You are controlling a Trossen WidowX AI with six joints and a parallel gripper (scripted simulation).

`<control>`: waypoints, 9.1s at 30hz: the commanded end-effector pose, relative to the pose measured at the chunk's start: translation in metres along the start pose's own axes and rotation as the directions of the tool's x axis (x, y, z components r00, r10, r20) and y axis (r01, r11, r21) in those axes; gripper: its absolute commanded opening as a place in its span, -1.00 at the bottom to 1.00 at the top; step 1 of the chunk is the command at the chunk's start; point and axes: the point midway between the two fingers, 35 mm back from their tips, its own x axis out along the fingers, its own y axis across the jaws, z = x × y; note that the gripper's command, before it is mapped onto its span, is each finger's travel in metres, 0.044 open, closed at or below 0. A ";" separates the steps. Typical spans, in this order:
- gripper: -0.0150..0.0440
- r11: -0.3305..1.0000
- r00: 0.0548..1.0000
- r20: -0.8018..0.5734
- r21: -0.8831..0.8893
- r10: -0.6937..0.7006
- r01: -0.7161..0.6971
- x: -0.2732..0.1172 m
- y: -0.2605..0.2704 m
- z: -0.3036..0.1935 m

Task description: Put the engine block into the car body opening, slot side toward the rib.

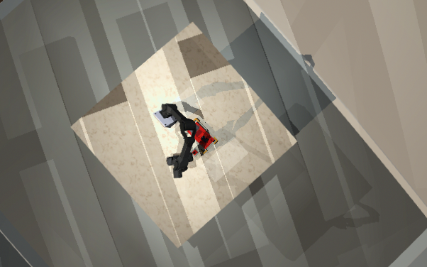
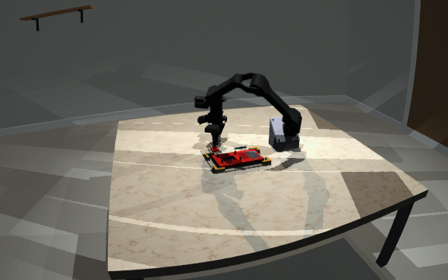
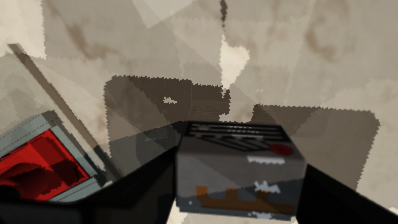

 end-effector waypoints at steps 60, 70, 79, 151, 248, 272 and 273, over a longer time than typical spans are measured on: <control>-0.49 1.000 0.985 0.171 0.003 -0.008 0.008 -0.109 -0.003 0.004; -0.49 1.000 0.872 0.488 0.010 -0.018 0.015 -0.103 -0.005 -0.005; -0.49 1.000 0.743 0.669 0.004 -0.004 0.002 -0.100 -0.003 -0.015; 0.49 1.000 0.639 0.769 0.002 0.001 -0.004 0.012 -0.002 -0.019; 1.00 0.113 0.998 0.057 0.992 -0.025 -0.054 -0.039 -0.007 -0.017; 1.00 0.008 1.000 0.004 1.000 0.000 -0.004 -0.029 -0.001 -0.008; 1.00 0.008 1.000 0.004 1.000 0.000 -0.004 -0.027 -0.001 -0.008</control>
